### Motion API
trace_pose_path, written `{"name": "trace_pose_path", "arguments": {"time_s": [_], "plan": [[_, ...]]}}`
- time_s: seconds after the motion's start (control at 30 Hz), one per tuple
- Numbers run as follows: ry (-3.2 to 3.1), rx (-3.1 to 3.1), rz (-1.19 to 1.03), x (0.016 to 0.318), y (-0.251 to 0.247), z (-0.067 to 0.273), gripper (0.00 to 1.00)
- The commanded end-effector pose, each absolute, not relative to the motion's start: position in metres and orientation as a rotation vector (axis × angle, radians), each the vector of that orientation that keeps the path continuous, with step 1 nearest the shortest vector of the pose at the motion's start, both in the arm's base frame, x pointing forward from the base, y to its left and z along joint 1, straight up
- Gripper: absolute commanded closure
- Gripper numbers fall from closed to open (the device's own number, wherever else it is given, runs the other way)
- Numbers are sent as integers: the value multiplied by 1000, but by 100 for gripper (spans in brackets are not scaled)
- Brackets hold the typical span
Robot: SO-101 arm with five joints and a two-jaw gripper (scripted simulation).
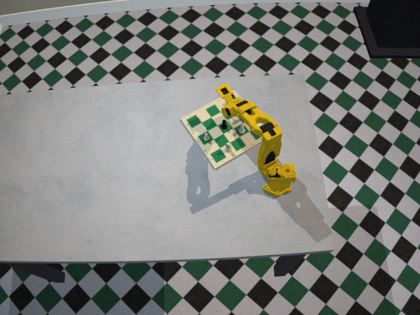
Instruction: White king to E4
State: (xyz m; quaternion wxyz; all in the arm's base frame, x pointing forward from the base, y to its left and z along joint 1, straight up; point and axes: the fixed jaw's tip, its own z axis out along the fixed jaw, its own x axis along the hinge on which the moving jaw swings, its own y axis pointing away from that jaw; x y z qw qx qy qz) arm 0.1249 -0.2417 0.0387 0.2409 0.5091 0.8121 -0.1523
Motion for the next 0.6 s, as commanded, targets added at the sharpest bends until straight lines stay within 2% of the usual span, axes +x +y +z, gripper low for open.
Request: {"name": "trace_pose_path", "arguments": {"time_s": [0.0,0.57], "plan": [[2232,1422,-400,121,-239,34,88],[2232,1425,-406,119,-241,35,88]]}}
